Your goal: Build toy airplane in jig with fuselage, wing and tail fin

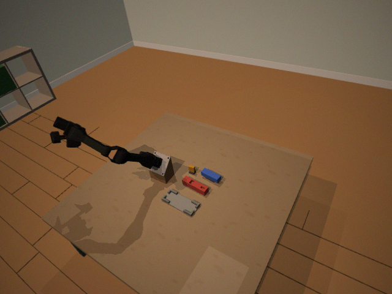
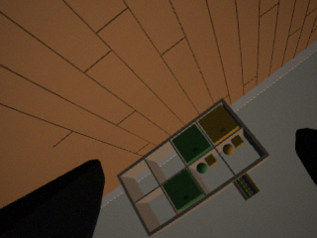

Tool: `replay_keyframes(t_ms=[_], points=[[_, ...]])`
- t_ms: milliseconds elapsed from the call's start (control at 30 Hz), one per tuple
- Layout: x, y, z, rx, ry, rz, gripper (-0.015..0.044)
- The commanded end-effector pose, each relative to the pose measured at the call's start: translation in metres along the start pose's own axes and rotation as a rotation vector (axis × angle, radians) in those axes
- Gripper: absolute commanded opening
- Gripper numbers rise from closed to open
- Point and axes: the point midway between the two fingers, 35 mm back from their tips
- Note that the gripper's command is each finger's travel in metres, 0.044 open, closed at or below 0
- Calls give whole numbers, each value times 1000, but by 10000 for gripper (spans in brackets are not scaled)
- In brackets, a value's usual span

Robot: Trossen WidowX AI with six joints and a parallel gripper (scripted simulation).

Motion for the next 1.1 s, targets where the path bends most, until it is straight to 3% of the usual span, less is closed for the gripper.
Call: replay_keyframes(t_ms=[0, 300, 633, 833, 1067], points=[[0, 0, 0, 0, 0, 0, 426], [74, 28, -101, 325, -476, 115, 440], [192, 115, -194, 790, -1082, 121, 440], [275, 182, -213, 1091, -1449, 87, 440], [367, 263, -197, 1439, -1860, -22, 440]])
Point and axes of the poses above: the point midway between the two fingers, 35 mm back from their tips, its own y axis back along the fingers, its own x axis across the jaws, z = x × y, and after that the axes turned 8 degrees about -y, right-handed
